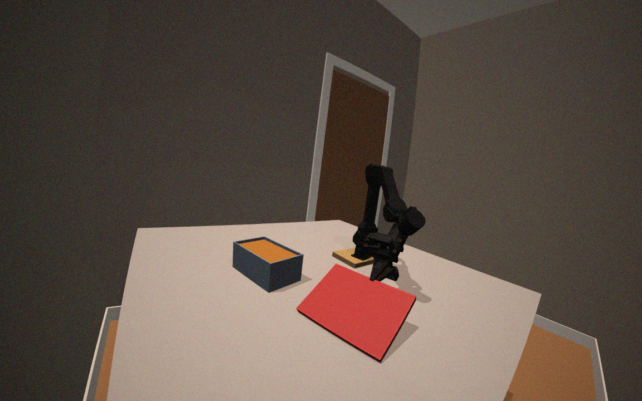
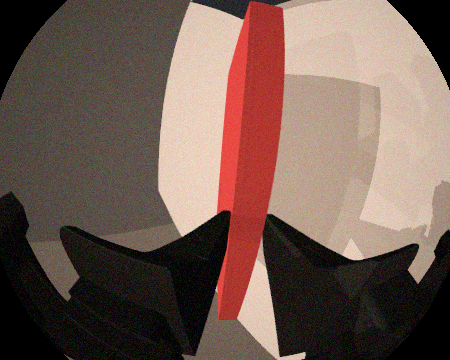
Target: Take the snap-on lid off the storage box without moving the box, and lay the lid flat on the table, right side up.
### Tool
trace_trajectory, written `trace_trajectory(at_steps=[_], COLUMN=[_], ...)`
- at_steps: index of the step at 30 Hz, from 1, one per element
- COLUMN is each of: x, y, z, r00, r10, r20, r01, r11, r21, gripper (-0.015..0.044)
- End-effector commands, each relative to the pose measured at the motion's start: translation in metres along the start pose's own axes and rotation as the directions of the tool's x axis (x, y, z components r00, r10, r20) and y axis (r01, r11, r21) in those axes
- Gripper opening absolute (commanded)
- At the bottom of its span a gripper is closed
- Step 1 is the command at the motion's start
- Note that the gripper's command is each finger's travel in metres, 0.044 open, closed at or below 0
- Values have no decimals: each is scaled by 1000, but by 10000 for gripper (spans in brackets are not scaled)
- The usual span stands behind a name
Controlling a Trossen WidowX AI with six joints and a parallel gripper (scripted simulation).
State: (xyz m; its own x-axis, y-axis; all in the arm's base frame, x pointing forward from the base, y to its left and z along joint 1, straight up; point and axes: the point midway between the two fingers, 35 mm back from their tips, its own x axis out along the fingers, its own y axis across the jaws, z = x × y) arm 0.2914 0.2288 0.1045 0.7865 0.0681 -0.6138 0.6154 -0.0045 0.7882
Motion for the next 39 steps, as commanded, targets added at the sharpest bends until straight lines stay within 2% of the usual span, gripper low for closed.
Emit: trace_trajectory(at_steps=[1, 39], x=[7, 26], y=[-12, -36], z=[2, 3], r00=[1000, 1000], r10=[-24, -24], r20=[12, 12], r01=[24, 24], r11=[1000, 1000], r21=[-15, -15], gripper=[0, 0])
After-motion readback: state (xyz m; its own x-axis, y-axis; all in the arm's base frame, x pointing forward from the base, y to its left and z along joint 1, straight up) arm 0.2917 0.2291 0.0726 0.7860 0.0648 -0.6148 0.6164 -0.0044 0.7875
